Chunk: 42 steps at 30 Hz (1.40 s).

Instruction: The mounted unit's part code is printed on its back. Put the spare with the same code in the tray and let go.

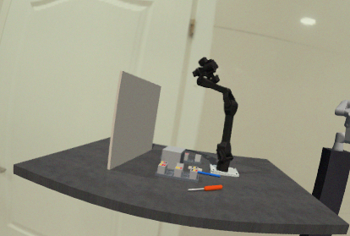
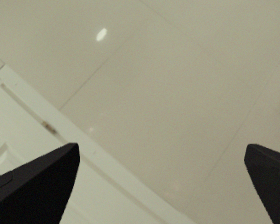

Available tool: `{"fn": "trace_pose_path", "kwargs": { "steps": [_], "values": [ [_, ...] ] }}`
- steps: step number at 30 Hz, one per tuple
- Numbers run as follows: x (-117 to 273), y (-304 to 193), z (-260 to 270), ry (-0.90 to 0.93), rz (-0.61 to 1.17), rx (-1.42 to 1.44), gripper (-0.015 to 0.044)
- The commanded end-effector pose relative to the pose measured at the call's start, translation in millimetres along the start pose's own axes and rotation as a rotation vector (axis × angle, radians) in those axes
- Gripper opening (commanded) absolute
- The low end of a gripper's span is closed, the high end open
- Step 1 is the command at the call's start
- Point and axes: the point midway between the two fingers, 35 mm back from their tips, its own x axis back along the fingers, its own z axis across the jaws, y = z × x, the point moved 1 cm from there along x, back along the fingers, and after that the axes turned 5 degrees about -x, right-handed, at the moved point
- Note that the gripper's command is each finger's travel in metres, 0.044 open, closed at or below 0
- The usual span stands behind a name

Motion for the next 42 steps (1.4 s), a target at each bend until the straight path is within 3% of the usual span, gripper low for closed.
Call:
{"fn": "trace_pose_path", "kwargs": {
  "steps": [1,8,16,26,35,42],
  "values": [
    [0,0,0,0.0,0.0,0.0,0.0426],
    [2,-4,3,0.018,0.012,0.023,0.044],
    [45,-67,43,0.309,0.223,0.356,0.044],
    [143,-154,49,0.721,0.591,0.746,0.044],
    [225,-221,-6,0.968,0.976,1.08,0.044],
    [305,-232,-56,1.191,1.315,1.268,0.044]
  ]
}}
